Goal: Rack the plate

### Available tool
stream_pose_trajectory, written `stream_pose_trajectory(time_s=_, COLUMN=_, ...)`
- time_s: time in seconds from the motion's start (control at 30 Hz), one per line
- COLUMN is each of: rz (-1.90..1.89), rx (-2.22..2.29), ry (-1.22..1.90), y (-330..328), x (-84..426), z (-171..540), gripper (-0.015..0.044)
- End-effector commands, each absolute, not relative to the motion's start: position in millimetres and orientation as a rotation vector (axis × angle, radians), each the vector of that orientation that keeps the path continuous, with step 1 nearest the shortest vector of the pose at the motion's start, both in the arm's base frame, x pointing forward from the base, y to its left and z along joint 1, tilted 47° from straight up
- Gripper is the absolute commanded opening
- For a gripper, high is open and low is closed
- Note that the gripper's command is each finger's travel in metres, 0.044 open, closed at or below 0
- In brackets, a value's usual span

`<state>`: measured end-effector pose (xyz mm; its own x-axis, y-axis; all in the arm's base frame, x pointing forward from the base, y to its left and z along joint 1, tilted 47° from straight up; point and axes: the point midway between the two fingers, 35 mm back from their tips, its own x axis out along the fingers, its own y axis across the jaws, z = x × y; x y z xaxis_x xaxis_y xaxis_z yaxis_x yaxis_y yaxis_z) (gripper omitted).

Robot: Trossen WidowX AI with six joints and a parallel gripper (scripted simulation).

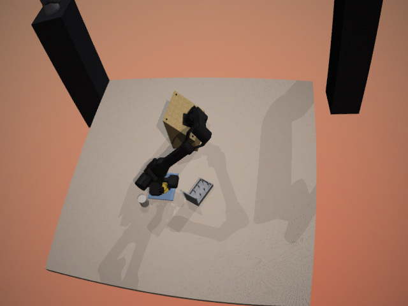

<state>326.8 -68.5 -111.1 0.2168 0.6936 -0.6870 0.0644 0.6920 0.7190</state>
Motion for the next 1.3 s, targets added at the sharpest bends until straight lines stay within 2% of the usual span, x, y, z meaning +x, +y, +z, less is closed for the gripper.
stream_pose_trajectory(time_s=0.0, rz=0.49, rx=0.725, ry=1.298, y=-68.1, x=327.2, z=-111.0, gripper=0.031)
stream_pose_trajectory(time_s=0.13, rz=0.49, rx=0.725, ry=1.298, y=-68.1, x=327.2, z=-111.0, gripper=0.0283)
stream_pose_trajectory(time_s=0.5, rz=0.476, rx=0.717, ry=1.301, y=-112.0, x=324.3, z=-78.6, gripper=0.0)
stream_pose_trajectory(time_s=1.27, rz=0.484, rx=0.72, ry=1.301, y=-196.5, x=301.8, z=0.9, gripper=0.0)
